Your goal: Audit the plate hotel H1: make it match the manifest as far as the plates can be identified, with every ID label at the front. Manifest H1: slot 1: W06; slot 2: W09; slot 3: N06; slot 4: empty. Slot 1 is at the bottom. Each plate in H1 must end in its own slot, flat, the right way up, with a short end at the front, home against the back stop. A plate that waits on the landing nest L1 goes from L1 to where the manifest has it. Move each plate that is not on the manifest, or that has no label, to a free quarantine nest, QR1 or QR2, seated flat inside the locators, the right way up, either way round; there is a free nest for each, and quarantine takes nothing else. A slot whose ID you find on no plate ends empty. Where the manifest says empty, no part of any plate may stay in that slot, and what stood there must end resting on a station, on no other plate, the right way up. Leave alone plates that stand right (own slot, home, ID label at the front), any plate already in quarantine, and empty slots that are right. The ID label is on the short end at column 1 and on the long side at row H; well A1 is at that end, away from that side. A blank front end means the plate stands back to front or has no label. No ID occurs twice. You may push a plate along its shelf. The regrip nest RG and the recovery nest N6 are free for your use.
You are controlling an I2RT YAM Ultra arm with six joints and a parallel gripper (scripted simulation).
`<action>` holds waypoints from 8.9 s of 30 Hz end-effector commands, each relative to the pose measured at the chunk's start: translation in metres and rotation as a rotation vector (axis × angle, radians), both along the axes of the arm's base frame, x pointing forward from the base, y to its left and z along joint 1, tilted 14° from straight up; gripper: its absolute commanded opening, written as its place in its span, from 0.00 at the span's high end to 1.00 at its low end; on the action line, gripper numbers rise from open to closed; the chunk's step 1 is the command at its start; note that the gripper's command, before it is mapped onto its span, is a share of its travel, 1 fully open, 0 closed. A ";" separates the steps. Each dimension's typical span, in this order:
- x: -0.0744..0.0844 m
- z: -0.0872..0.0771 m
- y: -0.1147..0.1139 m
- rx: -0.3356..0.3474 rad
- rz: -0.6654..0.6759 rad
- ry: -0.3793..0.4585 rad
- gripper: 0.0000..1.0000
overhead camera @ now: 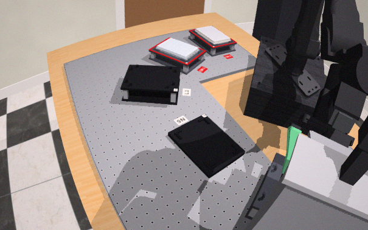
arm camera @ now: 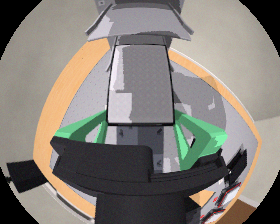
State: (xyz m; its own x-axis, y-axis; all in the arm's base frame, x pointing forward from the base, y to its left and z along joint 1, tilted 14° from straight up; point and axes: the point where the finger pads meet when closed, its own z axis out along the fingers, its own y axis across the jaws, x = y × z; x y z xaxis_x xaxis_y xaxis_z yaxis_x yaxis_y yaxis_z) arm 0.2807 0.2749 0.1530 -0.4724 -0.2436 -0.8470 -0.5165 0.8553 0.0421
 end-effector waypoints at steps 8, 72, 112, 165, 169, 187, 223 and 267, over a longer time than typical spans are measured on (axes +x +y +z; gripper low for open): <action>0.011 0.012 0.008 0.019 0.001 -0.021 0.14; -0.015 -0.002 -0.007 0.008 0.003 -0.007 0.00; -0.061 -0.015 -0.034 0.025 0.003 -0.017 1.00; -0.039 -0.005 -0.021 0.025 -0.001 -0.021 1.00; -0.036 -0.003 -0.019 0.028 -0.001 -0.024 1.00; -0.028 -0.001 -0.014 0.026 -0.001 -0.023 1.00; -0.013 0.009 -0.003 0.038 0.006 -0.031 1.00; 0.012 0.009 0.008 0.025 -0.001 -0.023 1.00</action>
State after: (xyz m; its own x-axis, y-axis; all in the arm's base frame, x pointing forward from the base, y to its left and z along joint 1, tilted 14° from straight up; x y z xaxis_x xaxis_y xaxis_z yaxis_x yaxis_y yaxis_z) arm 0.2838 0.2766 0.1467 -0.4747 -0.2478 -0.8445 -0.5163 0.8555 0.0391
